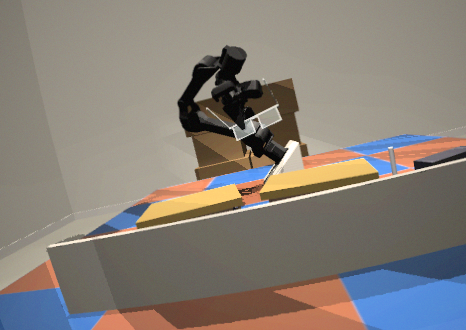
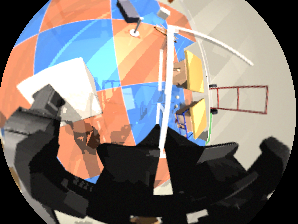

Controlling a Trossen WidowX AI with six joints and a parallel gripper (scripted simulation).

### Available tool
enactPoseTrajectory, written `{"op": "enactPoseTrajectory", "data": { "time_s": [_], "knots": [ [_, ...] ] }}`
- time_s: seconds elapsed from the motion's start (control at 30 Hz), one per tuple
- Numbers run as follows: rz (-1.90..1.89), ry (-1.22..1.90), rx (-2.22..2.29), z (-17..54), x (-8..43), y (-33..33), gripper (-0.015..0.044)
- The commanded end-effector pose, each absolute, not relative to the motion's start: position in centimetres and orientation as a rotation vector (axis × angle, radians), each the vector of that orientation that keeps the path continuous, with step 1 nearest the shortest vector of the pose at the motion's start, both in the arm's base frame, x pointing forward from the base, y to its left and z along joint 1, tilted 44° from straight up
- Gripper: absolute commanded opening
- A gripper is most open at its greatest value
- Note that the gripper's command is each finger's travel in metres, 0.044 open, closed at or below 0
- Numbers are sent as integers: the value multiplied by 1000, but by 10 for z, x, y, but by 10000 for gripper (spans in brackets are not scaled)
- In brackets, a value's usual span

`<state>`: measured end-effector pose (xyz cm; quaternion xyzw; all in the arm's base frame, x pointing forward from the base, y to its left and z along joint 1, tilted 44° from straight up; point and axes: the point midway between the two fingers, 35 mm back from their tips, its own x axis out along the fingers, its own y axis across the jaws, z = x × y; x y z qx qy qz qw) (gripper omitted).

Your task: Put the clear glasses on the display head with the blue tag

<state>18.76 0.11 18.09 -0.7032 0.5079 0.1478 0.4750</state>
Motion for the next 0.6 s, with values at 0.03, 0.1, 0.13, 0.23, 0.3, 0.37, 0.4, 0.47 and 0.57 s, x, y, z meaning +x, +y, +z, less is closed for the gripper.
{"op": "enactPoseTrajectory", "data": {
  "time_s": [0.03, 0.1, 0.13, 0.23, 0.3, 0.37, 0.4, 0.47, 0.57],
  "knots": [
    [435, 1160, -1865, 190, 177, -3, 0],
    [458, 1132, -1912, 192, 174, -5, 0],
    [469, 1118, -1935, 193, 172, -5, 0],
    [500, 1074, -2005, 196, 167, -8, 0],
    [520, 1044, -2052, 198, 164, -10, 0],
    [539, 1015, -2099, 200, 161, -12, 0],
    [547, 999, -2122, 201, 159, -13, 0],
    [563, 972, -2164, 202, 156, -14, 0],
    [568, 962, -2180, 202, 155, -15, 0]
  ]
}}
